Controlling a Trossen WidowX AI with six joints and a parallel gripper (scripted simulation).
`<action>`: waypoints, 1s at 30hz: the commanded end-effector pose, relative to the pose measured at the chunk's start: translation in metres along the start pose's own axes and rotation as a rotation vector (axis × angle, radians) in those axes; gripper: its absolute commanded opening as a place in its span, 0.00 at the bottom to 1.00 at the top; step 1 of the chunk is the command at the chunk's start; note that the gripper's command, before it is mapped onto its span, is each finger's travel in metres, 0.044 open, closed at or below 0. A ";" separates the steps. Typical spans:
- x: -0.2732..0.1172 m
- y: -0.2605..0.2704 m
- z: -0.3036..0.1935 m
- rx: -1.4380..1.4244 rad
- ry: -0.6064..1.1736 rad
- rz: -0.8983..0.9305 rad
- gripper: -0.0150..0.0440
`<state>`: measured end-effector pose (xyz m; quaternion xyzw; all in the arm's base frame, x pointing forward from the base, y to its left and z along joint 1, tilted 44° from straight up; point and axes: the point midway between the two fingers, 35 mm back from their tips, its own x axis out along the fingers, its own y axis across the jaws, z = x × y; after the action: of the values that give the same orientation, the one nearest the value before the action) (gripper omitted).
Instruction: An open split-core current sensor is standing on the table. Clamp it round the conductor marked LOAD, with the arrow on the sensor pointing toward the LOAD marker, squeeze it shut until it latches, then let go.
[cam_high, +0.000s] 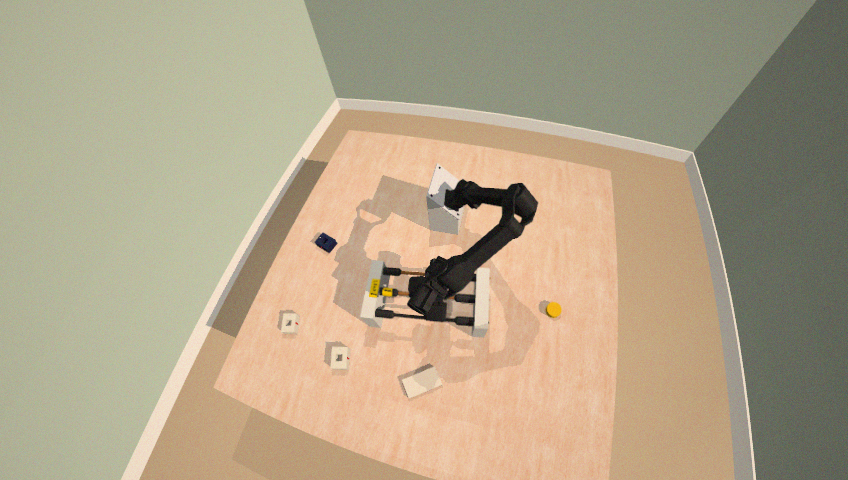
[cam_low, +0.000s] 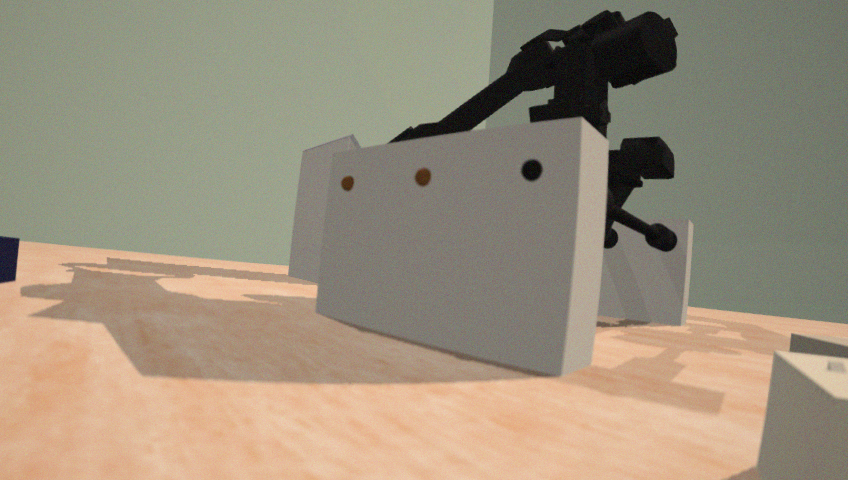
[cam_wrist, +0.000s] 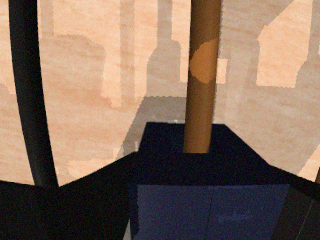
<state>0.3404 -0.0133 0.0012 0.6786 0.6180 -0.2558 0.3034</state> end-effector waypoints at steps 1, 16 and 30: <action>0.000 0.000 0.000 -0.001 0.000 0.000 0.78; -0.010 0.001 0.001 -0.001 -0.002 0.002 1.00; -0.099 -0.001 0.003 -0.003 -0.008 0.015 1.00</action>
<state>0.3289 -0.0814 0.0679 0.6849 0.6105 -0.2558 0.3045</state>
